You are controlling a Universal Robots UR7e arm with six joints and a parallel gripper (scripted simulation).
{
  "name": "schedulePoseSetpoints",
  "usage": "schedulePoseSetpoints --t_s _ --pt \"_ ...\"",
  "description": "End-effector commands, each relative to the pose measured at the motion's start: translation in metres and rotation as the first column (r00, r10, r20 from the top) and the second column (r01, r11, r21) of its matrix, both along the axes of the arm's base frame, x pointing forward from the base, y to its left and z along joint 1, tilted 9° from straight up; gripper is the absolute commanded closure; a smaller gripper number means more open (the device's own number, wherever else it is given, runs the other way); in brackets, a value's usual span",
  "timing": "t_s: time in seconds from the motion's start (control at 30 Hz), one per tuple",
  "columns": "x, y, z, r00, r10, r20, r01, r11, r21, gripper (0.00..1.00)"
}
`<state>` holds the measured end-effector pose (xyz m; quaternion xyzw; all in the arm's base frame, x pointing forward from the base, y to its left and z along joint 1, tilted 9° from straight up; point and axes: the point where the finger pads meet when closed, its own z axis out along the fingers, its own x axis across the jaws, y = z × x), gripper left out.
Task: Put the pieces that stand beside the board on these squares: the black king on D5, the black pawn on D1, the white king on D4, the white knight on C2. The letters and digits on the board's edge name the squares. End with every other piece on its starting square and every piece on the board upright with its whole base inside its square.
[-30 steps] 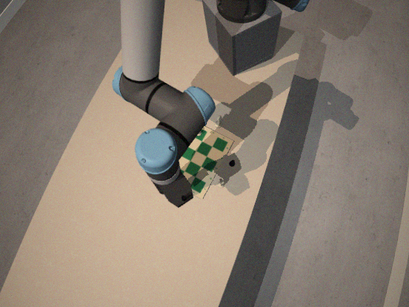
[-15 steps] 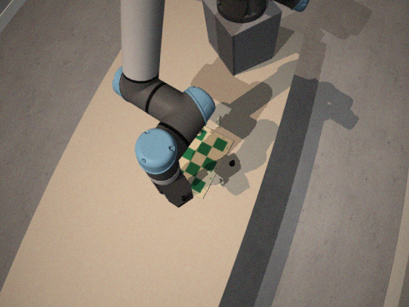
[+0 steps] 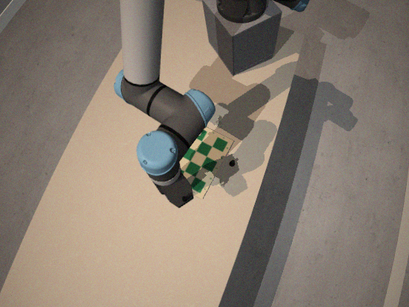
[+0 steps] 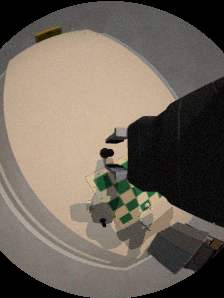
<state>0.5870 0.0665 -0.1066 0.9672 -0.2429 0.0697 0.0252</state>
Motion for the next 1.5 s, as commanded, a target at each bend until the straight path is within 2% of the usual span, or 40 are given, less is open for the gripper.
schedulePoseSetpoints --t_s 0.0,0.37,1.47 --pt "0.004 -0.002 -0.012 1.0 -0.001 0.005 0.001 1.0 0.0 0.21" --pt "0.007 -0.004 -0.03 1.0 -0.001 0.005 0.001 1.0 0.0 0.21" --pt "0.006 -0.003 -0.031 1.0 0.0 0.004 0.0 1.0 0.0 0.21"
